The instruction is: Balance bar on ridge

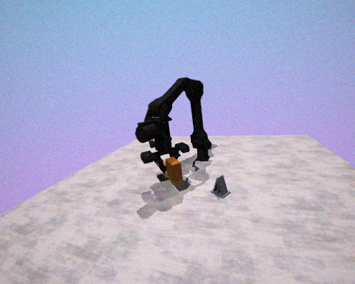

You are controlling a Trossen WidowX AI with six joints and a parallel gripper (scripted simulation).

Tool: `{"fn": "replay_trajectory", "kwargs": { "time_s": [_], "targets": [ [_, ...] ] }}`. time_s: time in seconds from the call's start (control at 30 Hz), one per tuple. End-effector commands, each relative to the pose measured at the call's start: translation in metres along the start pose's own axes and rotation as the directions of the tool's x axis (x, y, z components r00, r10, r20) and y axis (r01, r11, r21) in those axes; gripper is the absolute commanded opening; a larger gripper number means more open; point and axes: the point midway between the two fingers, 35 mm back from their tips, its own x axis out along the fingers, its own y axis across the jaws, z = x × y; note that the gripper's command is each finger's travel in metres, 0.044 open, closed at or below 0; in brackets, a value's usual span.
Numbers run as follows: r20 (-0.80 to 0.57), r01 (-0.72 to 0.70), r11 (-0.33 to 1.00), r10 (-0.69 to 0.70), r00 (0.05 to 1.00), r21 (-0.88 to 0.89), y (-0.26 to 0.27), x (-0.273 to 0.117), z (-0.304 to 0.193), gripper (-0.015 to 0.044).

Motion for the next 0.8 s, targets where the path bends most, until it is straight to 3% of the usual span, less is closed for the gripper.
{"fn": "replay_trajectory", "kwargs": {
  "time_s": [0.0,0.77],
  "targets": [
    [-0.008,-0.021,1.000,0.021,1.000,0.001,0.003,-0.014,-0.002,0.0000],
    [-0.006,-0.021,1.000,0.021,1.000,0.003,-0.003,-0.071,0.002,0.0000]
  ]
}}
